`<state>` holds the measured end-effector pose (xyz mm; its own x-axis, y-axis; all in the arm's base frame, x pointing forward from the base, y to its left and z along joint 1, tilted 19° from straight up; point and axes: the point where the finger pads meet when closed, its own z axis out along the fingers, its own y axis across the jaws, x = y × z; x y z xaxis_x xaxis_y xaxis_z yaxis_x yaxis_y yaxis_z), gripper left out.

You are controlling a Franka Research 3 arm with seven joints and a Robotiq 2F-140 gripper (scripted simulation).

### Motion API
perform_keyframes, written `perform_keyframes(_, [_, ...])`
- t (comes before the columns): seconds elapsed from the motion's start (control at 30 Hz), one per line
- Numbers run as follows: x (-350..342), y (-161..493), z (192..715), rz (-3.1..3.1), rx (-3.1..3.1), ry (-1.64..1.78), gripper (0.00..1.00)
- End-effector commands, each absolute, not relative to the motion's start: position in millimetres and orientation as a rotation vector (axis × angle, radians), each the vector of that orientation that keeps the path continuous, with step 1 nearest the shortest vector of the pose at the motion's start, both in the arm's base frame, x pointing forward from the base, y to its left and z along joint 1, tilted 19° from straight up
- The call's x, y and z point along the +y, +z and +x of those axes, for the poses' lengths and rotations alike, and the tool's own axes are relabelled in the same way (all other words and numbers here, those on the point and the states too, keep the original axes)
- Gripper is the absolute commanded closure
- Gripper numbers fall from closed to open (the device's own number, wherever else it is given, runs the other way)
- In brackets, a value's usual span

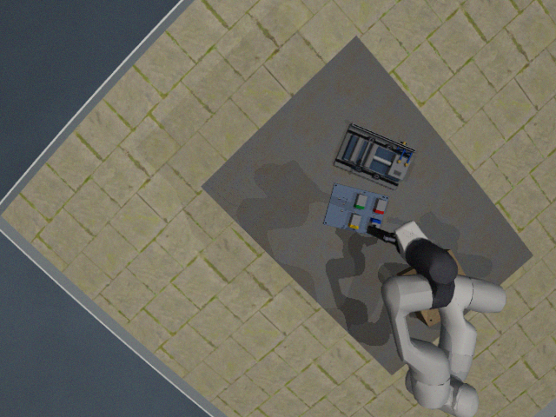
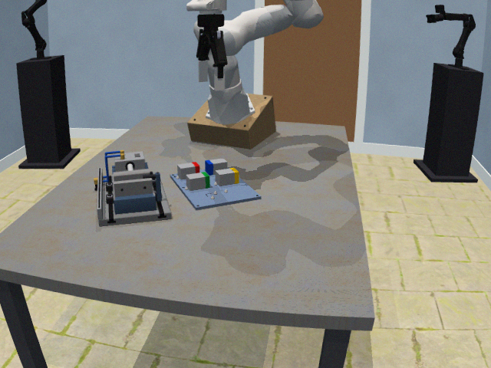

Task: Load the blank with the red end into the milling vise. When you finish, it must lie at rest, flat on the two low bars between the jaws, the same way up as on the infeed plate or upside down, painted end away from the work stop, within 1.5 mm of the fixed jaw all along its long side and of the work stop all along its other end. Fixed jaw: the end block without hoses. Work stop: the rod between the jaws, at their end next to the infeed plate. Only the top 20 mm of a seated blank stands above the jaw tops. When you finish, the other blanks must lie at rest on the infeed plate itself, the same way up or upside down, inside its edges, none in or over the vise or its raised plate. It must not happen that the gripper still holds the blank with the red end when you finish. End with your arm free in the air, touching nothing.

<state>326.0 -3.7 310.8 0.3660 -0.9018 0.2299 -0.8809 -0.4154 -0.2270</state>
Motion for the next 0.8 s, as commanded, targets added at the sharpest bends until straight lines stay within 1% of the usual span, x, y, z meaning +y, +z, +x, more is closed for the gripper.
perform_keyframes(0.0, [-5,312,325,-2.568,1.636,-0.497,0.00])
perform_keyframes(0.2, [-21,347,326,-2.568,1.636,-0.497,0.00])
perform_keyframes(0.77, [-17,338,325,-2.568,1.636,-0.497,0.00])
